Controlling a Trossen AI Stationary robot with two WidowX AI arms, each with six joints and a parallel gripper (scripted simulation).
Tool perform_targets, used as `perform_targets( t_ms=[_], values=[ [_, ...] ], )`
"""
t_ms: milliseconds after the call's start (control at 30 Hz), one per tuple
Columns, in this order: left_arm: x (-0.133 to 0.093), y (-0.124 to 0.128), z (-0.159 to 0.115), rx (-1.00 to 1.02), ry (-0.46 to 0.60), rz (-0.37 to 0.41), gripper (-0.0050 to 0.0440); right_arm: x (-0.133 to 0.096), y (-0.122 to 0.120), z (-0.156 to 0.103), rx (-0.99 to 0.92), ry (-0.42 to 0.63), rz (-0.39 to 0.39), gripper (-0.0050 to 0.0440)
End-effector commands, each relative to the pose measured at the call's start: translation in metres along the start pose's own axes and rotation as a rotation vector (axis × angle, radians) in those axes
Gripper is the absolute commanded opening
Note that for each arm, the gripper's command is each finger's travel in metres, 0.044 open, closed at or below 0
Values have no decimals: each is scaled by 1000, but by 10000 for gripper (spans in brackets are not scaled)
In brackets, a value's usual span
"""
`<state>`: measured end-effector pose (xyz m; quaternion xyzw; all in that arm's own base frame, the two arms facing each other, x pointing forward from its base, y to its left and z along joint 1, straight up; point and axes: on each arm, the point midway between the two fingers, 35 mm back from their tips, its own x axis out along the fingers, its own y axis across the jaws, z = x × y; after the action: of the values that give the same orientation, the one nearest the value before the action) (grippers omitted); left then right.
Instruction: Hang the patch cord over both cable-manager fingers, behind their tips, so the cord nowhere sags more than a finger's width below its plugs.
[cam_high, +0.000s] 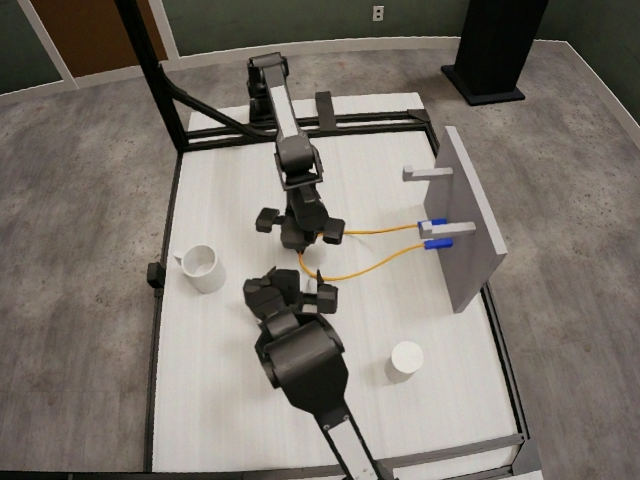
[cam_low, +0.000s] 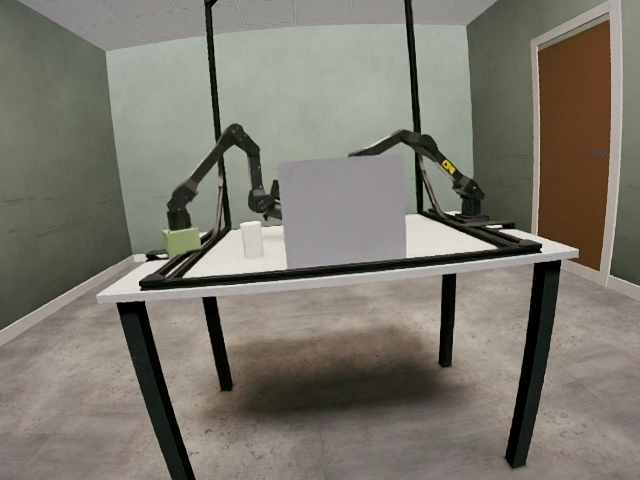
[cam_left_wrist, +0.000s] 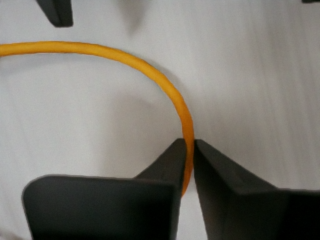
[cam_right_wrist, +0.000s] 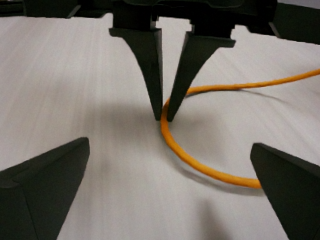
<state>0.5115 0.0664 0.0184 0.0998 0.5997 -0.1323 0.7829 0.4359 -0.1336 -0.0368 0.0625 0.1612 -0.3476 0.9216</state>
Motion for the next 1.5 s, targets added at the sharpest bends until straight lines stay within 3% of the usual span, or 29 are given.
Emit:
perform_targets(
  t_ms=[0, 1467],
  values=[
    [-14, 4, 9, 5, -28, 18, 20, 0, 2, 8, 8, -16, 3, 440],
    [-58, 4, 21, 5, -30, 19, 20, 0, 2, 8, 8, -16, 3, 440]
  ],
)
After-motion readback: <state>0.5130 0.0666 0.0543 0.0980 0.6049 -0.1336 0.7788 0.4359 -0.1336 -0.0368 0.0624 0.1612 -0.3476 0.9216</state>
